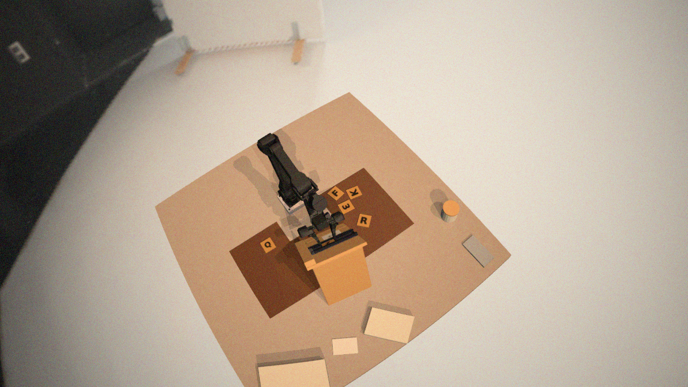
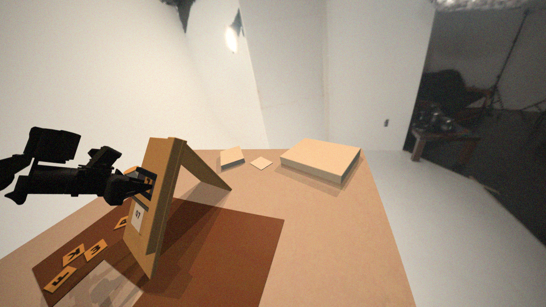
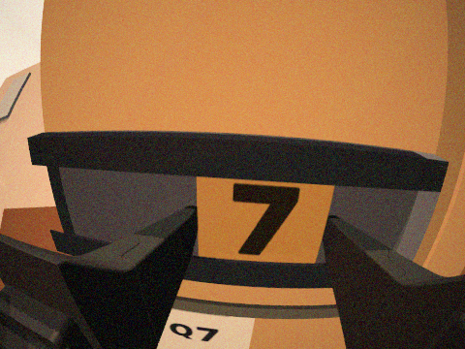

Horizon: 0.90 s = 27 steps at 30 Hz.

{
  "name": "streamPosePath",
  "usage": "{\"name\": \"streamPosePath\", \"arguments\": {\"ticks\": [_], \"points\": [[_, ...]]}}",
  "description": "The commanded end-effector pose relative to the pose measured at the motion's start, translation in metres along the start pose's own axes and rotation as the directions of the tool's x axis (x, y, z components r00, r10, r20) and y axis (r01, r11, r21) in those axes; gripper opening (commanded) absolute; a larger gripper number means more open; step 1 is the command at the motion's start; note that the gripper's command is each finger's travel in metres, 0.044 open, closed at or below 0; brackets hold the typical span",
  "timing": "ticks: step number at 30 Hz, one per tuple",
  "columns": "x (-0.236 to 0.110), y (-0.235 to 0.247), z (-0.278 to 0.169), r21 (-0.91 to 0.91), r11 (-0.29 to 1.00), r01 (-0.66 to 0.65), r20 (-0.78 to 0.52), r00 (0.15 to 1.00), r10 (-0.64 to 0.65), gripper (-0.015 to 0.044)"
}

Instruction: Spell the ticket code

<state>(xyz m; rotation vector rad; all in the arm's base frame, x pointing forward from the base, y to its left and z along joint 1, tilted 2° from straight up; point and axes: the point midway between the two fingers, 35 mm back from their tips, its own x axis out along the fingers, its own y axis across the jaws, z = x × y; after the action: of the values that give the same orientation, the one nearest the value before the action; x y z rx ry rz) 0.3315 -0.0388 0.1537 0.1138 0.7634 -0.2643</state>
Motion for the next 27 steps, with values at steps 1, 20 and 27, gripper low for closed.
{"name": "streamPosePath", "arguments": {"ticks": [1, 20, 27], "points": [[0.000, -0.002, 0.000, -0.005, 1.000, -0.003, 0.000, 1.000, 0.003, 0.0000], [0.000, -0.013, 0.000, -0.006, 1.000, -0.002, 0.000, 1.000, 0.002, 0.0000], [0.000, -0.017, 0.000, -0.006, 1.000, -0.002, 0.000, 1.000, 0.002, 0.0000]]}}
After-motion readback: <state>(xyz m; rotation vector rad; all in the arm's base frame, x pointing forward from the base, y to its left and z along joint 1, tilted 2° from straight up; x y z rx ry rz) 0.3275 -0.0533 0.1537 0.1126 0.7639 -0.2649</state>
